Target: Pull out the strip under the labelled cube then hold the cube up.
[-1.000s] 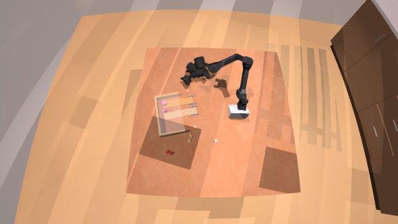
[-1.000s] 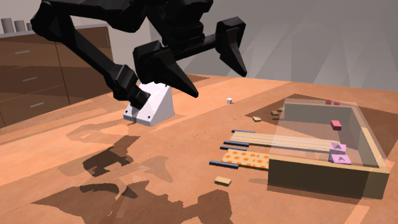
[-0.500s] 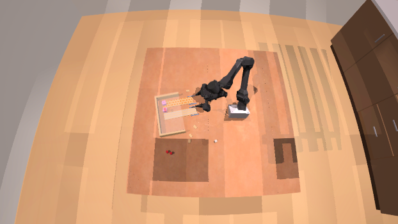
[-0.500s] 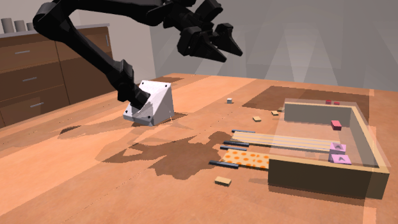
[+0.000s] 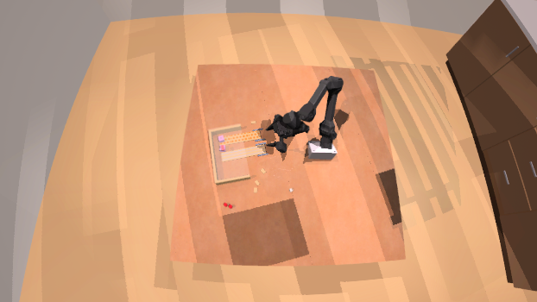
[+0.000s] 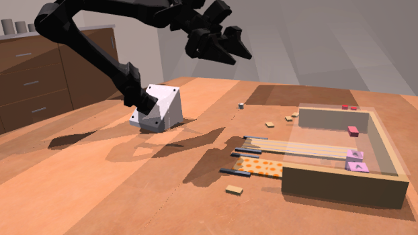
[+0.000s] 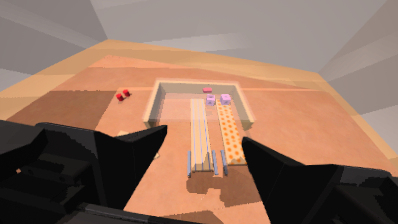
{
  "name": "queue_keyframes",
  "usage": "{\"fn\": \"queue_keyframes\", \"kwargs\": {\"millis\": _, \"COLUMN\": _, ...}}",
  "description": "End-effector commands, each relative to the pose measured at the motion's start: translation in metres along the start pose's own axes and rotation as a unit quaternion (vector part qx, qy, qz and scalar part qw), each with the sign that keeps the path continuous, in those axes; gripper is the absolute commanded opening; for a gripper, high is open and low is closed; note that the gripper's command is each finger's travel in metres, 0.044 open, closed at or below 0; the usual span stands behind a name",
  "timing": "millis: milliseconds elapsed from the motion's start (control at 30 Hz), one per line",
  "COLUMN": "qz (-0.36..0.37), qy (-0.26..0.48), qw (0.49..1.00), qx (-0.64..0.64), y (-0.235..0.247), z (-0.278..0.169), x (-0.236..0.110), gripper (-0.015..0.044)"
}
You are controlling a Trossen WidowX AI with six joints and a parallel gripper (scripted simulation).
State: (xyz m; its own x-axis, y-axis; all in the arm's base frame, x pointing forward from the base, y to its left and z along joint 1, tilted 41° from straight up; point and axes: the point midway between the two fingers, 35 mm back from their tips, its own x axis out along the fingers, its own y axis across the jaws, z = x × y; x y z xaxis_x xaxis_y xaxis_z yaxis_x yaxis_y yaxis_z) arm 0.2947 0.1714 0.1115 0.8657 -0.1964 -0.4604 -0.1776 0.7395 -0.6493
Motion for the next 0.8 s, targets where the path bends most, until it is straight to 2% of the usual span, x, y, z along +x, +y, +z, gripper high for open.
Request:
{"fn": "queue_keyframes", "kwargs": {"millis": 0, "qz": -0.002, "qy": 0.002, "qw": 1.0, "qx": -0.001, "y": 0.0, "z": -0.002, "x": 0.0, "gripper": 0.04}}
{"fn": "queue_keyframes", "kwargs": {"millis": 167, "qz": -0.002, "qy": 0.002, "qw": 1.0, "qx": -0.001, "y": 0.0, "z": -0.002, "x": 0.0, "gripper": 0.04}}
{"fn": "queue_keyframes", "kwargs": {"millis": 333, "qz": -0.011, "qy": 0.04, "qw": 0.999, "qx": -0.013, "y": -0.008, "z": 0.003, "x": 0.017, "gripper": 0.0269}}
{"fn": "queue_keyframes", "kwargs": {"millis": 667, "qz": -0.012, "qy": 0.226, "qw": 0.972, "qx": -0.056, "y": -0.047, "z": 0.002, "x": 0.086, "gripper": 0.0006}}
{"fn": "queue_keyframes", "kwargs": {"millis": 767, "qz": -0.004, "qy": 0.287, "qw": 0.956, "qx": -0.064, "y": -0.061, "z": -0.005, "x": 0.102, "gripper": 0.0}}
